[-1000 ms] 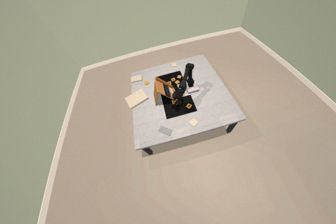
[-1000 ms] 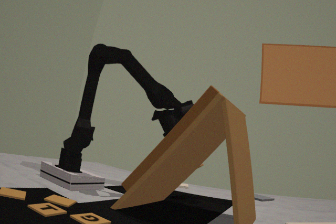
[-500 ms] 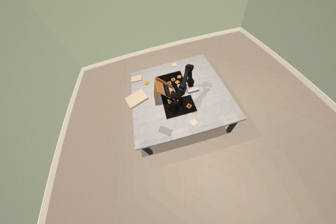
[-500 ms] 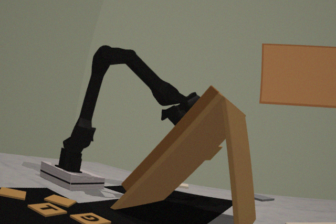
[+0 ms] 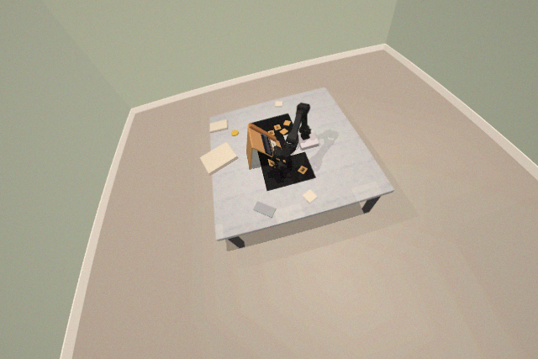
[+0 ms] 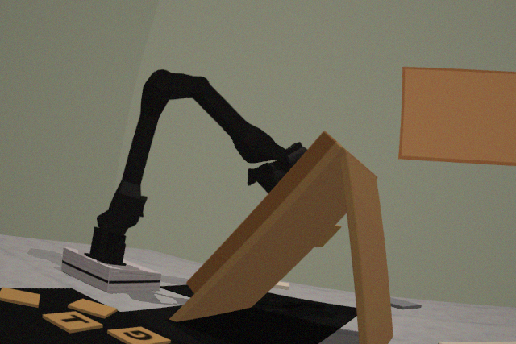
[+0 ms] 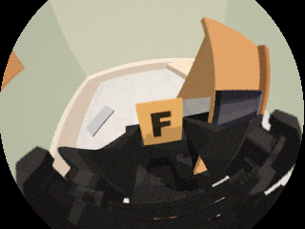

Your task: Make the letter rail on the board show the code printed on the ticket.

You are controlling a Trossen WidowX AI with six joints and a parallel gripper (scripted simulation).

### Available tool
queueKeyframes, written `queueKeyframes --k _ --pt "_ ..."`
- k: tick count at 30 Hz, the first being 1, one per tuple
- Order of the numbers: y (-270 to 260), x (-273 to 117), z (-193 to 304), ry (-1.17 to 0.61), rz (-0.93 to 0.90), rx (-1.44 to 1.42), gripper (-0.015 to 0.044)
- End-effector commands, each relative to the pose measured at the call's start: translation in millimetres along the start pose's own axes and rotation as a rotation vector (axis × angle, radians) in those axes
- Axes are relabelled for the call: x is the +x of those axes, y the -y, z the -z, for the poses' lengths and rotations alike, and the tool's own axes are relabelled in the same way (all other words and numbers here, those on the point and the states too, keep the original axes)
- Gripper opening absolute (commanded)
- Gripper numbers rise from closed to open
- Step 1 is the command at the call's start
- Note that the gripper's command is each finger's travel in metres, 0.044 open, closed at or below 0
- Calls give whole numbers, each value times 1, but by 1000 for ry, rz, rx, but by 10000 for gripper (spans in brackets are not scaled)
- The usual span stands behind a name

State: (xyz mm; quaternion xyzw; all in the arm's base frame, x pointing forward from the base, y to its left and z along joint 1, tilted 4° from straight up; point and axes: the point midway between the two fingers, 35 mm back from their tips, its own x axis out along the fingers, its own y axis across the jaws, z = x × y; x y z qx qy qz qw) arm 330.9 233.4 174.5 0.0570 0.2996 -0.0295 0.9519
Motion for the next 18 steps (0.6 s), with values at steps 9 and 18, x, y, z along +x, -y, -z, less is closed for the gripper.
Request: queueKeyframes --k 9,18 --pt "7 -2 -1 4 1 -3 0" --pt "12 -2 -1 4 1 -3 0"
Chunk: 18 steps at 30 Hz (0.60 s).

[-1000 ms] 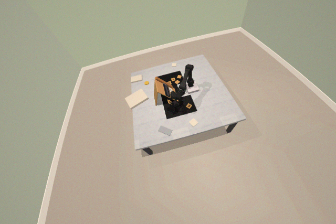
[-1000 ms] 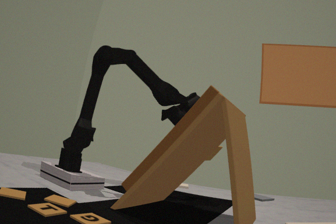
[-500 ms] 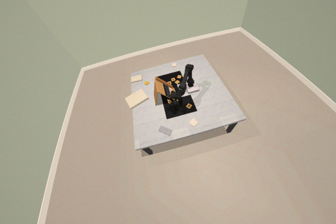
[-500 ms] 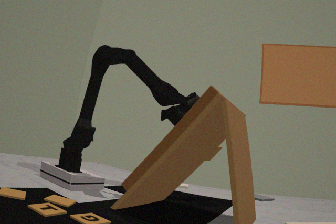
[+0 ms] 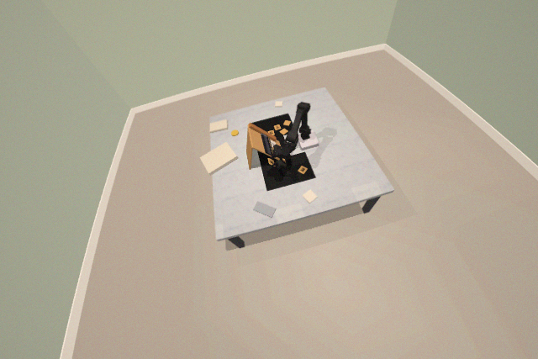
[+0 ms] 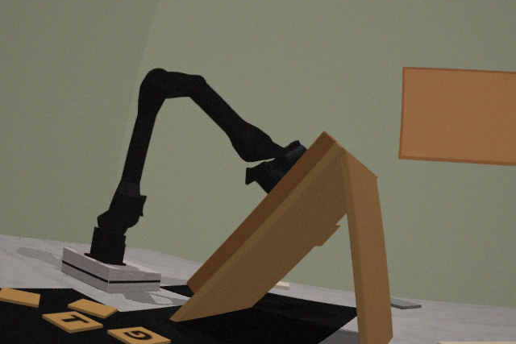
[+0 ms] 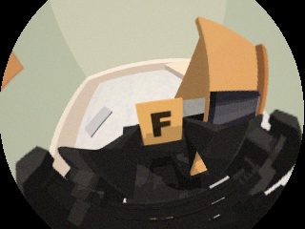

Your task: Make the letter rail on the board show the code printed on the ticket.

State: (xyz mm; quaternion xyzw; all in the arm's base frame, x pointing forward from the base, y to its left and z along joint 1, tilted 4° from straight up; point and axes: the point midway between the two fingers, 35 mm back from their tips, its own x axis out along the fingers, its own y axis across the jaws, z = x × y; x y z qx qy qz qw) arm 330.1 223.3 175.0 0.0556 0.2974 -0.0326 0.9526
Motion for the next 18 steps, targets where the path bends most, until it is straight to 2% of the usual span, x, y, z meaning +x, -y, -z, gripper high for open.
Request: queueKeyframes --k 1,18 --pt "2 -1 0 -1 -5 -2 0" --pt "11 -1 1 -1 -5 -3 0"
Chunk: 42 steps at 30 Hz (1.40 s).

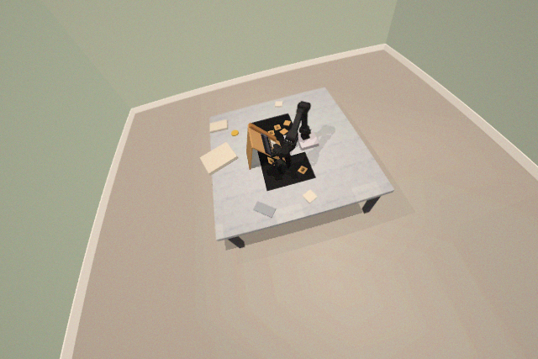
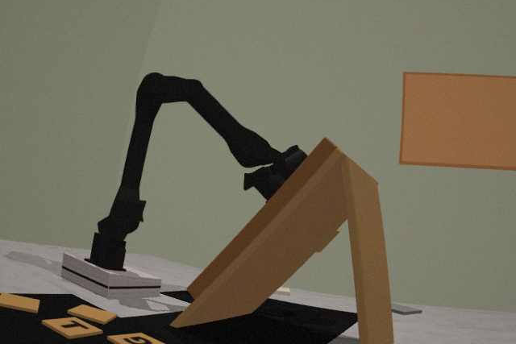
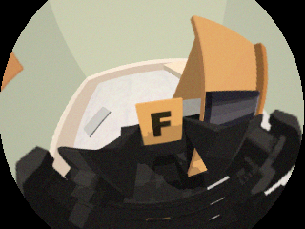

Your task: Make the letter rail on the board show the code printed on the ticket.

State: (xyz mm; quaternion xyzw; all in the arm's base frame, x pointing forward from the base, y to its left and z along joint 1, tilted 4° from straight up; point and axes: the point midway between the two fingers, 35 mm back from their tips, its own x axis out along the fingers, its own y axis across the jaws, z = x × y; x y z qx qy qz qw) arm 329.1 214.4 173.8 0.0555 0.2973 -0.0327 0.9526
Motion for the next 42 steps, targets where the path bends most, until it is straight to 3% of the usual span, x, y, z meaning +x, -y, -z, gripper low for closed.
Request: queueKeyframes --k 1,42 --pt "2 -1 0 -1 -5 -3 0" --pt "22 0 0 -1 -4 -4 0"
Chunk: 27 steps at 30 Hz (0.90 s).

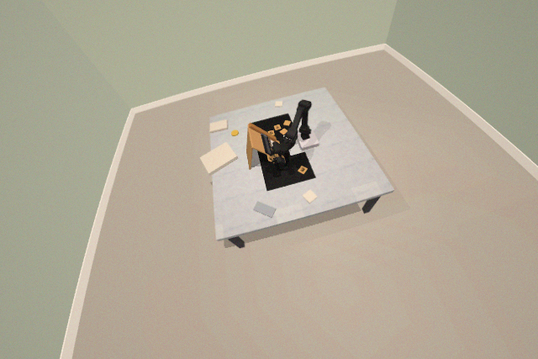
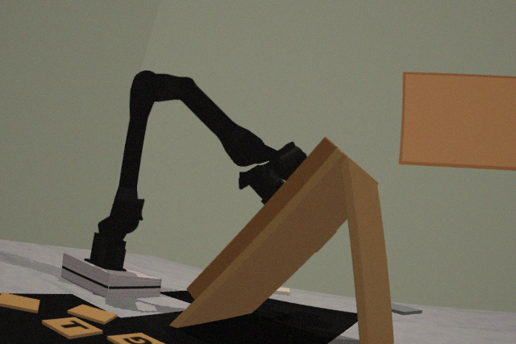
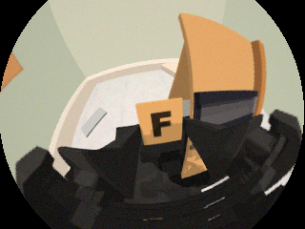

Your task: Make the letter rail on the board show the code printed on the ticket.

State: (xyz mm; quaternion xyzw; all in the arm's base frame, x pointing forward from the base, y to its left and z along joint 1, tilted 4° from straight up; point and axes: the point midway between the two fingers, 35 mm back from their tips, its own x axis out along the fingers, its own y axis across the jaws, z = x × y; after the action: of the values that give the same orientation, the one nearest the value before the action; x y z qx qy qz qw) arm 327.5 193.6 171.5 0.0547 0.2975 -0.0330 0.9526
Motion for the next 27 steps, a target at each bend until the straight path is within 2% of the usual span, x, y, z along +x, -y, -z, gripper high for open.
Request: queueKeyframes --k 1,27 --pt "2 -1 0 -1 -5 -2 0" --pt "15 -1 0 -1 -4 -3 0"
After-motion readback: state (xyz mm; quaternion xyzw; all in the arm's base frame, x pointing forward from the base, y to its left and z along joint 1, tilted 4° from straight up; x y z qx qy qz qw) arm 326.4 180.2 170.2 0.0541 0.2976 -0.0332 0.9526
